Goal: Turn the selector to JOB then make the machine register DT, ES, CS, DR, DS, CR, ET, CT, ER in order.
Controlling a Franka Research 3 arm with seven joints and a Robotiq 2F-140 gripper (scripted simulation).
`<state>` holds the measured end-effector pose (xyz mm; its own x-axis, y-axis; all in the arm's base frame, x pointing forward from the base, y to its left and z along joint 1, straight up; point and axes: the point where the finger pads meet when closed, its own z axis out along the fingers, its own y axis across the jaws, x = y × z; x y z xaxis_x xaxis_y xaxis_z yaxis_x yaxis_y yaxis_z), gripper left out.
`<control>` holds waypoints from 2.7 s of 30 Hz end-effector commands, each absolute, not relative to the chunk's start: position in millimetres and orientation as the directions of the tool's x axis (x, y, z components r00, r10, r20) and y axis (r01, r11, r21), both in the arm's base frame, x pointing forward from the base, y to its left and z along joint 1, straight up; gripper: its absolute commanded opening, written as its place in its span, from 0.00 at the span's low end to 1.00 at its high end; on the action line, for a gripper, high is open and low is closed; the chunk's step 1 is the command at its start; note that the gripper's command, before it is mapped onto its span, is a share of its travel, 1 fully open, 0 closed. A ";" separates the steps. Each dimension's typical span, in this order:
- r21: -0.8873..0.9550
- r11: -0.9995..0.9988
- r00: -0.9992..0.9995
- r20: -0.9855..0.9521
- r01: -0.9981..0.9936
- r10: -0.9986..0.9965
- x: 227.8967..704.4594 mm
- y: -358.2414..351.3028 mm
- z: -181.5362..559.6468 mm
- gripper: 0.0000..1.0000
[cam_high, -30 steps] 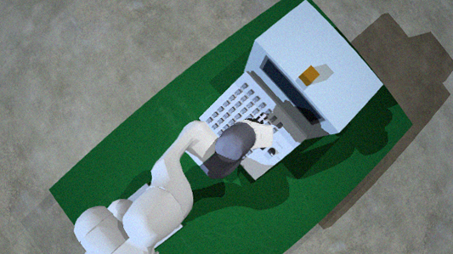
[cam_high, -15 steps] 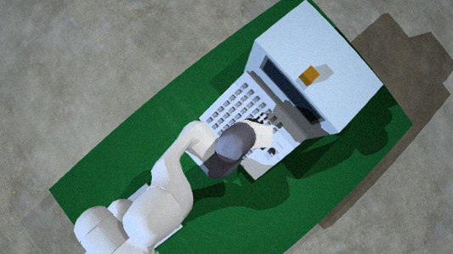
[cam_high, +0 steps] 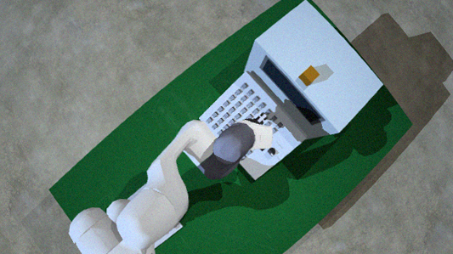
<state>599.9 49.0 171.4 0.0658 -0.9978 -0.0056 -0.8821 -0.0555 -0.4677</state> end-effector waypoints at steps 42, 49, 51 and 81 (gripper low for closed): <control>-0.459 -0.065 0.075 -0.004 -0.886 -0.997 555.1 79.6 170.8 0.10; -0.459 -0.065 0.075 -0.004 -0.886 -0.997 559.0 79.9 163.1 0.10; -0.459 -0.065 0.075 -0.004 -0.886 -0.997 559.0 79.9 163.1 0.10; -0.459 -0.065 0.075 -0.004 -0.886 -0.997 564.8 80.4 151.9 0.10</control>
<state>564.1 80.1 152.2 0.0821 -0.9966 -0.0004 -0.8864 -0.0729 -0.4572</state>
